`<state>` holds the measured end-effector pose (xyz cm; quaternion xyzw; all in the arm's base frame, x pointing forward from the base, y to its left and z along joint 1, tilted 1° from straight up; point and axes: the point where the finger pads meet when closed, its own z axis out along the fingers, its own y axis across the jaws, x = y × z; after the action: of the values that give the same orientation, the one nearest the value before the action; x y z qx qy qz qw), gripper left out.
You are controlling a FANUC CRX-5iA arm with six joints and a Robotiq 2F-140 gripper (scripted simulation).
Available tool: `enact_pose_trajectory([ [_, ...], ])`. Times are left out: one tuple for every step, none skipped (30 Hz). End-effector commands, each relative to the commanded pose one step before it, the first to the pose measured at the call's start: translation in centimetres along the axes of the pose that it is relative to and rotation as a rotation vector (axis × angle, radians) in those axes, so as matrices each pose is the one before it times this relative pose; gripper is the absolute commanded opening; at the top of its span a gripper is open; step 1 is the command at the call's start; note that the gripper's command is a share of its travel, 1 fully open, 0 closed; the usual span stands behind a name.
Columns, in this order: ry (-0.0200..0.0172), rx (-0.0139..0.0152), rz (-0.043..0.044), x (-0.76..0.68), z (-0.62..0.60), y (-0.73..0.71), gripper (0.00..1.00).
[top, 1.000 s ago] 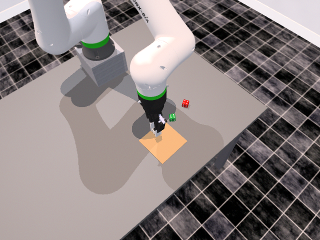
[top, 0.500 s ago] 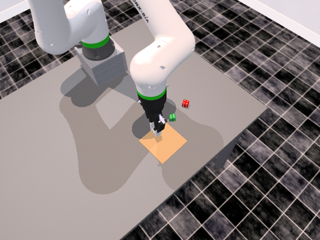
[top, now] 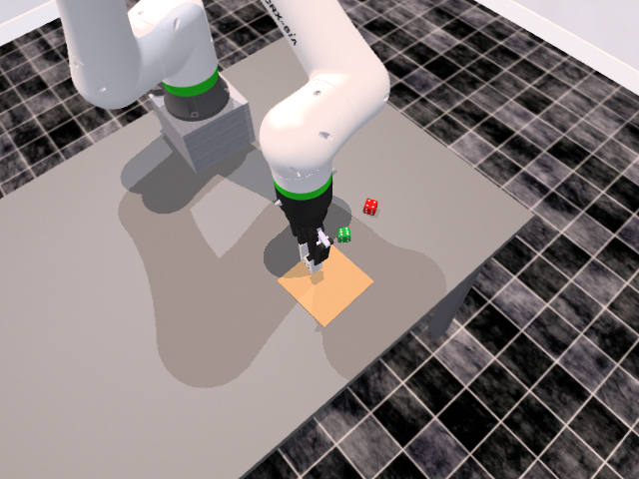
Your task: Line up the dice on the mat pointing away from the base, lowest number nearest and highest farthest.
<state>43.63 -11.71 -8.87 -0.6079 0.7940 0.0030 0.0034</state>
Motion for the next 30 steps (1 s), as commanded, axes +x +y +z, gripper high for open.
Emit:
enact_pose_trajectory([
  [0.00007,0.00037,0.00003,0.003,-0.014,-0.019,0.17],
  [0.00000,0.00000,0.00000,0.000,0.000,0.000,0.20],
  [0.00000,0.00000,0.00000,0.000,0.000,0.000,0.20],
  [0.00000,0.00000,0.00000,0.000,0.000,0.000,0.20],
  [0.00000,0.00000,0.00000,0.000,0.000,0.000,0.22],
  [0.00000,0.00000,0.00000,0.000,0.000,0.000,0.22],
  [0.00000,0.00000,0.00000,0.000,0.000,0.000,0.22],
  [0.00000,0.00000,0.00000,0.000,0.000,0.000,0.22],
  [0.00000,0.00000,0.00000,0.000,0.000,0.000,0.22],
  [0.00000,0.00000,0.00000,0.000,0.000,0.000,0.25],
  [0.00000,0.00000,0.00000,0.000,0.000,0.000,0.25],
  [0.00000,0.00000,0.00000,0.000,0.000,0.000,0.25],
  [0.00000,0.00000,0.00000,0.000,0.000,0.000,0.25],
  [0.00000,0.00000,0.00000,0.000,0.000,0.000,0.25],
  [0.00000,0.00000,0.00000,0.000,0.000,0.000,0.25],
  [0.00000,0.00000,0.00000,0.000,0.000,0.000,0.25],
  [0.00000,0.00000,0.00000,0.000,0.000,0.000,0.25],
  [0.00000,0.00000,0.00000,0.000,0.000,0.000,0.25],
  [0.00000,0.00000,0.00000,0.000,-0.003,0.000,0.25],
  [0.00000,0.00000,0.00000,0.000,-0.019,0.000,0.25],
  [0.00000,0.00000,0.00000,0.000,-0.047,0.000,0.25],
  [0.00000,0.00000,0.00000,0.000,-0.086,0.000,0.25],
  [0.00000,0.00000,0.00000,0.000,-0.131,0.000,0.25],
  [0.00000,0.00000,0.00000,0.000,-0.181,0.000,0.25],
  [0.00000,0.00000,0.00000,0.000,0.000,0.000,0.25],
  [0.00000,0.00000,0.00000,0.000,0.000,0.000,0.25],
  [0.00000,0.00000,0.00000,0.000,-0.234,-0.001,0.25],
  [0.00000,0.00000,0.00000,0.000,-0.287,0.001,0.25],
  [0.00000,0.00000,0.00000,0.000,-0.341,-0.001,0.25],
  [0.00000,0.00000,0.00000,0.000,-0.390,0.000,0.25],
])
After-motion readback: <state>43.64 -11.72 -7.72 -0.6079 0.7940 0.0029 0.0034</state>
